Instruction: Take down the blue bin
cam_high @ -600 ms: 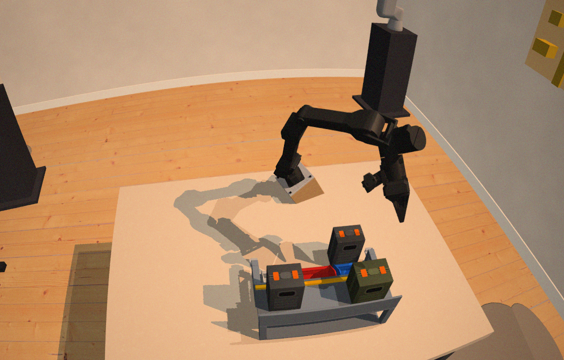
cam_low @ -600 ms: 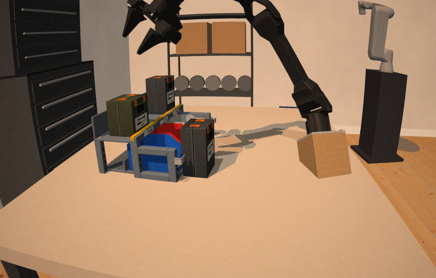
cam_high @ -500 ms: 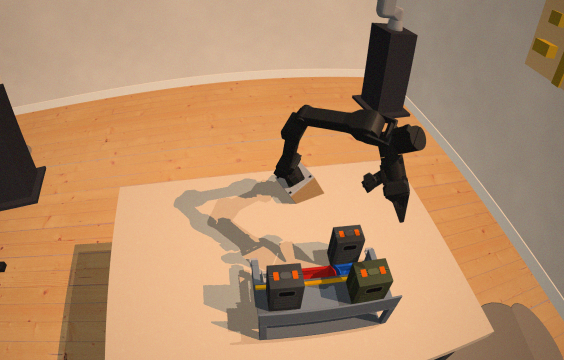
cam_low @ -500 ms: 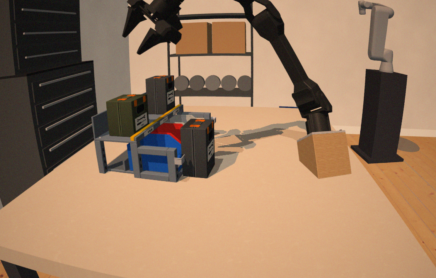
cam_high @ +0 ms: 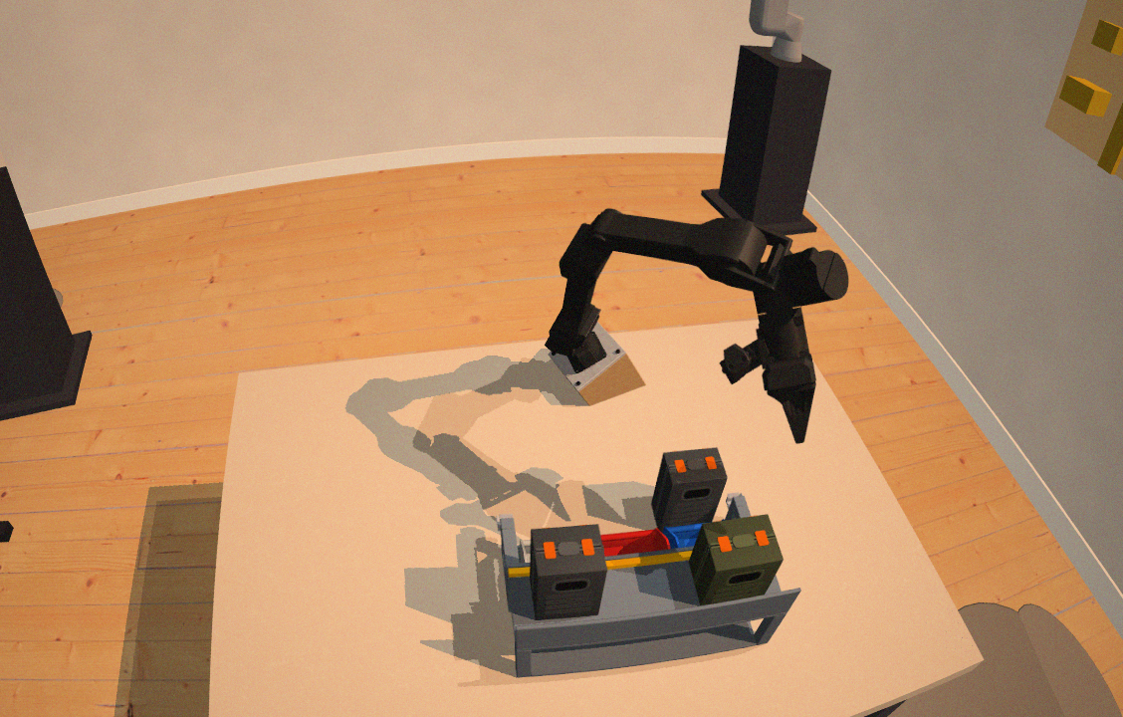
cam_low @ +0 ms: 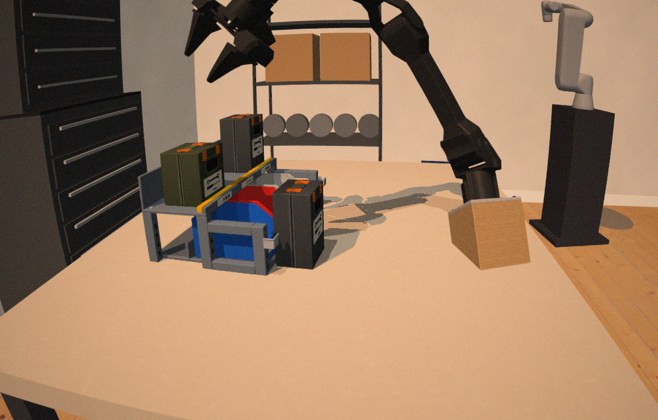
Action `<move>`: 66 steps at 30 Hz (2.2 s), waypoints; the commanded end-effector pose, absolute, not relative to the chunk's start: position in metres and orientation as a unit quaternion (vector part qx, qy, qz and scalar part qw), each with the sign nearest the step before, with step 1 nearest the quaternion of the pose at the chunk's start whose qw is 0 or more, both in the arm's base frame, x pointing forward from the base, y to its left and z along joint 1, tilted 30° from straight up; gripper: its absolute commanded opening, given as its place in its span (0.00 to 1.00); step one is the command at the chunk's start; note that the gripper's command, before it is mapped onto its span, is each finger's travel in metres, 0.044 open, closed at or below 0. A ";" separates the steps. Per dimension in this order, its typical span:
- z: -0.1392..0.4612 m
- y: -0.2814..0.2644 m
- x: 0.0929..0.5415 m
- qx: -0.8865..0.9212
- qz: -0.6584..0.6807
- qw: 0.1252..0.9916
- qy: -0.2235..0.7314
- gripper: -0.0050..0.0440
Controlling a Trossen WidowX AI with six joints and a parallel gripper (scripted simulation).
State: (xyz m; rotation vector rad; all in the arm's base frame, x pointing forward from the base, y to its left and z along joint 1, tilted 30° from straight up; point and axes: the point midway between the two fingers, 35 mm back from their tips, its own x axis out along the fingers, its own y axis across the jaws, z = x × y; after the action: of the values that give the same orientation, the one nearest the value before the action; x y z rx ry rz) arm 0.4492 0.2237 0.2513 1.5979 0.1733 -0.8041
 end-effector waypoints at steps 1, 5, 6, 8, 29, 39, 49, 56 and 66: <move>0.261 0.223 0.448 0.703 -0.343 0.619 0.073 1.00; 0.261 0.223 0.448 0.703 -0.343 0.619 0.073 1.00; 0.261 0.223 0.448 0.703 -0.343 0.619 0.073 1.00; 0.261 0.223 0.448 0.703 -0.343 0.619 0.073 1.00; 0.261 0.223 0.448 0.703 -0.343 0.619 0.073 1.00; 0.284 0.201 0.448 0.694 -0.325 0.636 0.090 1.00; 0.284 0.201 0.448 0.694 -0.325 0.636 0.090 1.00; 0.281 0.190 0.449 0.678 -0.311 0.657 0.107 1.00; 0.281 0.190 0.449 0.678 -0.311 0.657 0.107 1.00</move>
State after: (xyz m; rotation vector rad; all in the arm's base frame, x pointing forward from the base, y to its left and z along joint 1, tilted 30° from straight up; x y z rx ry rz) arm 0.4509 0.1912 0.2744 1.5243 0.2413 -0.7202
